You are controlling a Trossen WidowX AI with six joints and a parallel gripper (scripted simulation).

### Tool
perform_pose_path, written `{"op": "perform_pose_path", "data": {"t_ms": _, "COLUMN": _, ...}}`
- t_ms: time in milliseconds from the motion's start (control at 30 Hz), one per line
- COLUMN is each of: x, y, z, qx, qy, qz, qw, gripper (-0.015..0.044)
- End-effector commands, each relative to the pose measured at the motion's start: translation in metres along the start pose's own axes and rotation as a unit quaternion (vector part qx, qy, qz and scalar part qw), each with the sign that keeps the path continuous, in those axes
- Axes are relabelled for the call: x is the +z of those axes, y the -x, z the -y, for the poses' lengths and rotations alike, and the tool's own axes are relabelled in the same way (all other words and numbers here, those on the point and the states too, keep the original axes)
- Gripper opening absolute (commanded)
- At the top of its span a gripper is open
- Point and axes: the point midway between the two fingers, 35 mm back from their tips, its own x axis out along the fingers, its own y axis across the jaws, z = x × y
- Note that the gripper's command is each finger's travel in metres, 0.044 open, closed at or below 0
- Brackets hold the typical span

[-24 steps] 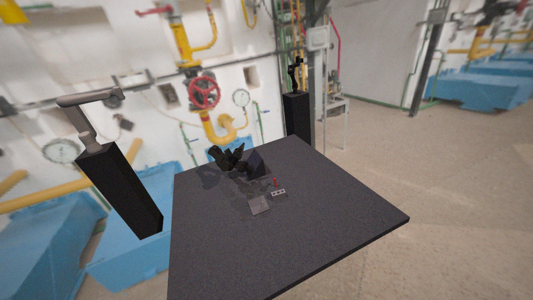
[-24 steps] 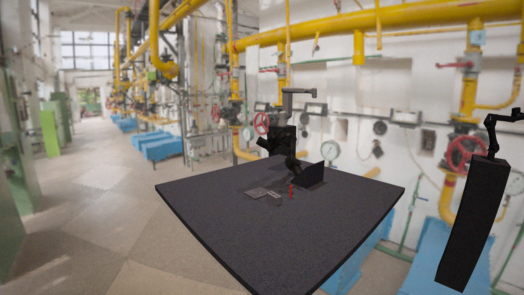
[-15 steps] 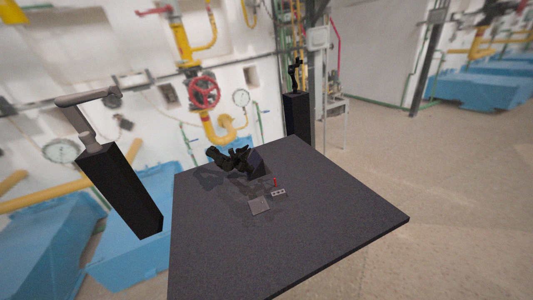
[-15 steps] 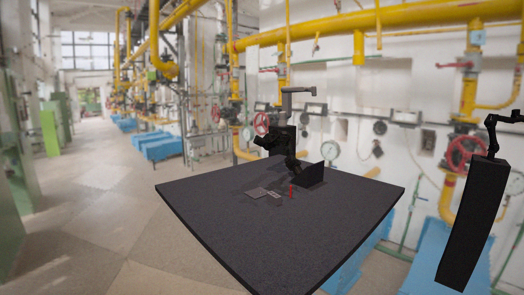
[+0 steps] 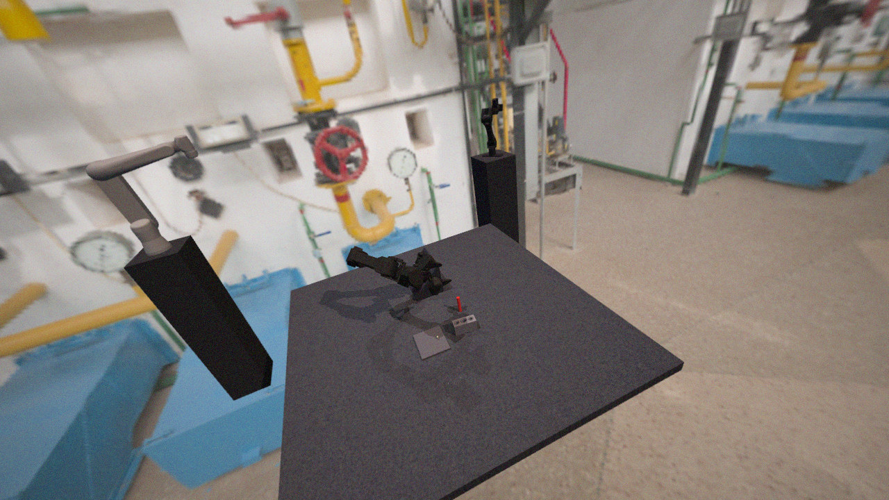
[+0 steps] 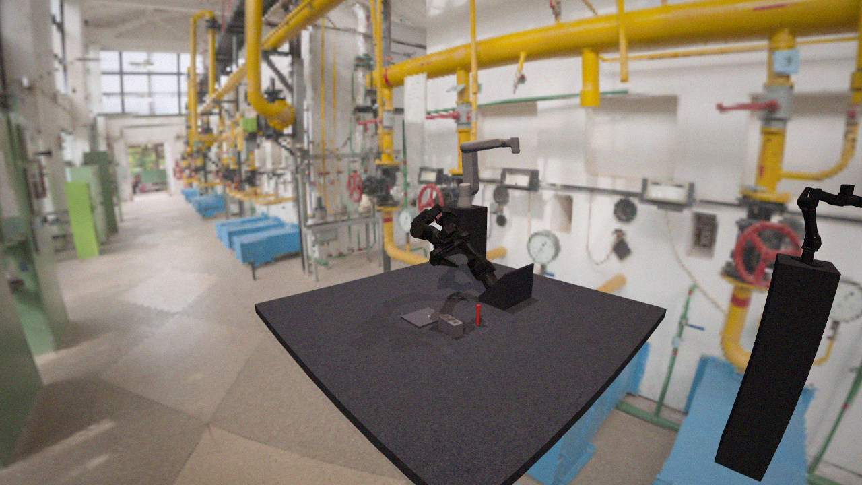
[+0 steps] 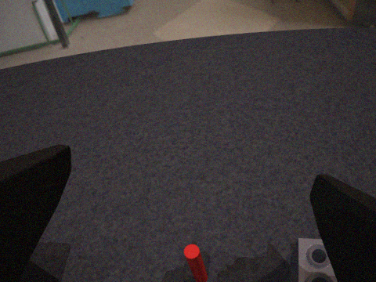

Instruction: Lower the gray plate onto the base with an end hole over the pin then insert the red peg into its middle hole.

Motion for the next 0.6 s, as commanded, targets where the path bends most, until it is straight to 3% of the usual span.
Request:
{"op": "perform_pose_path", "data": {"t_ms": 0, "x": -0.015, "y": -0.025, "z": 0.033, "qx": -0.022, "qy": -0.032, "qz": -0.176, "qw": 0.984, "gripper": 0.044}}
{"op": "perform_pose_path", "data": {"t_ms": 333, "x": -0.032, "y": -0.058, "z": 0.099, "qx": -0.132, "qy": -0.002, "qz": -0.485, "qw": 0.865, "gripper": 0.044}}
{"op": "perform_pose_path", "data": {"t_ms": 567, "x": -0.031, "y": -0.06, "z": 0.106, "qx": -0.152, "qy": 0.013, "qz": -0.519, "qw": 0.841, "gripper": 0.044}}
